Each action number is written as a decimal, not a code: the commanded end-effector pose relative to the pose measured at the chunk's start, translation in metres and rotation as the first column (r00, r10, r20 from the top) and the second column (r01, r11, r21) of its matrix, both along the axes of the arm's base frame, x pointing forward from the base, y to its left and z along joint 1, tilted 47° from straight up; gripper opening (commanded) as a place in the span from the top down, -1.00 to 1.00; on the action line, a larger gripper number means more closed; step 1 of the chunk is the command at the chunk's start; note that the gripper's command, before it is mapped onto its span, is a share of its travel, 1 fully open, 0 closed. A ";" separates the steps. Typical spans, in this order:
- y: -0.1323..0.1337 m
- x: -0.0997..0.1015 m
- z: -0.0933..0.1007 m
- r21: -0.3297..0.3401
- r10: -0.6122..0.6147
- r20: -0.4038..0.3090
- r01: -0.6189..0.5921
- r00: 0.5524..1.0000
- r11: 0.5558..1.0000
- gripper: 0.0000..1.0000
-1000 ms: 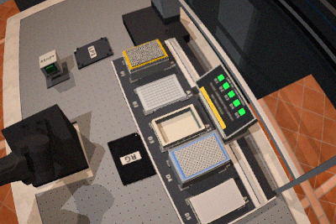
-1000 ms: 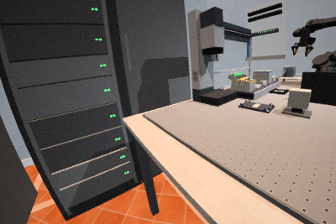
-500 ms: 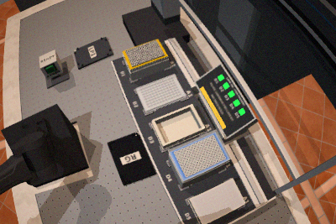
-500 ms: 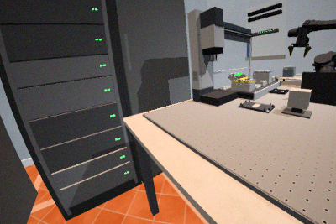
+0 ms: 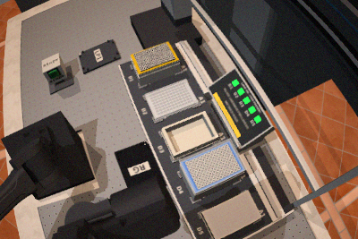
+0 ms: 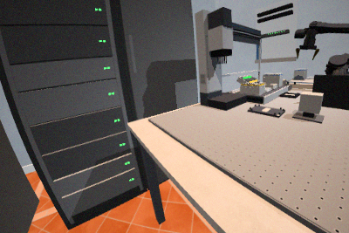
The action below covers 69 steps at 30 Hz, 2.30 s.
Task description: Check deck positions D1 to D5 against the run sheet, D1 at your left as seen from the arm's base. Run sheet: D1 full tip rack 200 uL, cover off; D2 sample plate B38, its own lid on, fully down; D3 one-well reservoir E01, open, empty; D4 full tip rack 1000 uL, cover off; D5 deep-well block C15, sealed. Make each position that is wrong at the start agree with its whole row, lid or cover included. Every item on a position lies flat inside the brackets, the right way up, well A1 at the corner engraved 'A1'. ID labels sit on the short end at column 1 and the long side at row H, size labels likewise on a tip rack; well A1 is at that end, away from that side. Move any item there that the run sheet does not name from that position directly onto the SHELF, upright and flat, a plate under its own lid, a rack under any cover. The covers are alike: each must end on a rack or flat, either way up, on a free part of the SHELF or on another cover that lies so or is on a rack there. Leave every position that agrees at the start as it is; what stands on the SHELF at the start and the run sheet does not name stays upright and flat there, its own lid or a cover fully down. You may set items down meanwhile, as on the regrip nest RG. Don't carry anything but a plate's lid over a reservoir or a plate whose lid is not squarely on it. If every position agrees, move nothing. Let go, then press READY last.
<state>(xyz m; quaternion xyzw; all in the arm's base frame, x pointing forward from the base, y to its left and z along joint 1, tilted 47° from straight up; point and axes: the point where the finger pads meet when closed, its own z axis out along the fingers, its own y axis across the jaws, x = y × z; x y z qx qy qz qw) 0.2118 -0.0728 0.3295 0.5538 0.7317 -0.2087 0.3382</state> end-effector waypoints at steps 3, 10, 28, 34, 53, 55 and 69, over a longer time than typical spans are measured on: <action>0.019 0.007 -0.019 -0.014 0.052 -0.059 -0.053 0.997 0.999 -1.00; 0.036 0.011 -0.040 -0.023 0.114 -0.125 -0.118 0.986 0.993 -1.00; 0.083 0.011 -0.102 -0.043 0.295 -0.405 -0.341 0.865 0.939 -1.00; 0.103 0.014 -0.126 -0.031 0.350 -0.482 -0.414 0.804 0.910 -1.00; 0.141 0.031 -0.153 0.043 0.467 -0.640 -0.579 0.610 0.815 -1.00; 0.141 0.030 -0.152 0.047 0.472 -0.654 -0.591 0.591 0.805 -1.00; 0.140 0.029 -0.156 0.128 0.496 -0.793 -0.699 0.354 0.703 -1.00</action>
